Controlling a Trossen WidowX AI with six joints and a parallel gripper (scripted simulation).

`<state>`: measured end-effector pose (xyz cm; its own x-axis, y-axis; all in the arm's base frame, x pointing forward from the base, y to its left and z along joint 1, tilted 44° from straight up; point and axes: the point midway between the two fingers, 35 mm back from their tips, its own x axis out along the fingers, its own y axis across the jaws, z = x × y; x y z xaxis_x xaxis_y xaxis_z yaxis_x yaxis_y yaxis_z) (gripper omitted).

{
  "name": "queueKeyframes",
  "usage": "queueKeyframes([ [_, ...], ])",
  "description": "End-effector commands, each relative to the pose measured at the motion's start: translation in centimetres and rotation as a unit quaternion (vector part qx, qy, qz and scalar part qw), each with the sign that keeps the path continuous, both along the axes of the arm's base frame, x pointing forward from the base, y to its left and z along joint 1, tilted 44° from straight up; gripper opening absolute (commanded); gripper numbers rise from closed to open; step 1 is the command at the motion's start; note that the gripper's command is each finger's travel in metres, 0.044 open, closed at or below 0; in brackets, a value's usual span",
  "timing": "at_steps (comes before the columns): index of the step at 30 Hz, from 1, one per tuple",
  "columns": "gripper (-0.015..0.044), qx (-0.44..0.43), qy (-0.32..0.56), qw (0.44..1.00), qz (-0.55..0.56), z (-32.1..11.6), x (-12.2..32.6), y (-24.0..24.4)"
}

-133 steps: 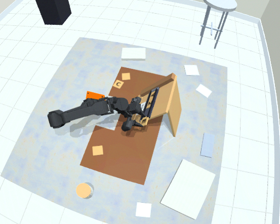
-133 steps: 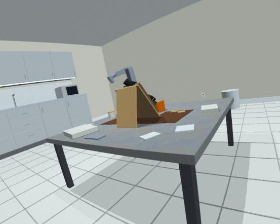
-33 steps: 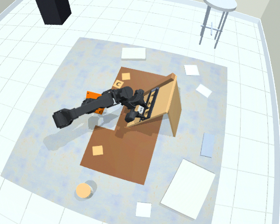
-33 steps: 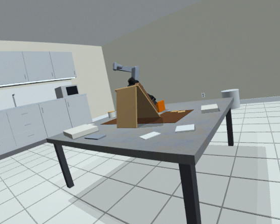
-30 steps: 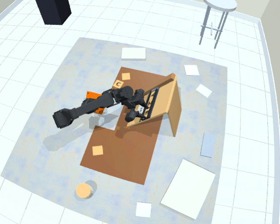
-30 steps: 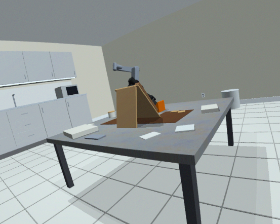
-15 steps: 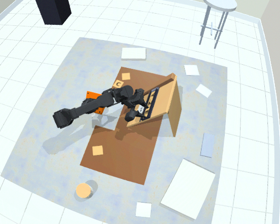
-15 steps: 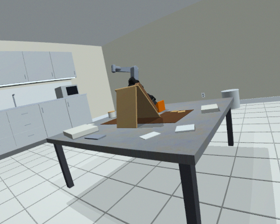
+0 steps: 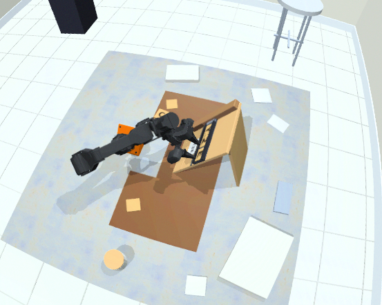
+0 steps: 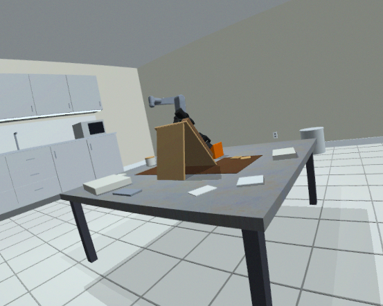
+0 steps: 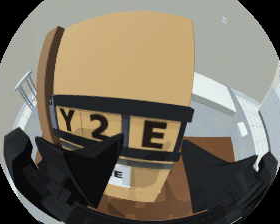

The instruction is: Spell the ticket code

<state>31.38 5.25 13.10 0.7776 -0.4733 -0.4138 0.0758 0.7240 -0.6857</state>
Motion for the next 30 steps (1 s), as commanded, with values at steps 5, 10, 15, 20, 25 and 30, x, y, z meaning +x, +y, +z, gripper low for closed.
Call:
queueKeyframes([
  [5,0.0295,0.001,-0.002,1.0,-0.003,0.2,-0.5,0.4],
  [10,0.0295,0.001,-0.002,1.0,-0.003,0.3,-0.7,0.6],
  [15,0.0295,0.001,-0.002,1.0,-0.003,0.4,-1.0,0.8],
  [20,0.0295,0.001,-0.001,1.0,-0.003,0.5,-1.3,1.0],
  [25,0.0295,0.001,-0.001,1.0,-0.003,0.6,-1.5,1.1],
  [30,0.0295,0.001,-0.001,1.0,-0.003,0.8,-1.8,1.2],
])
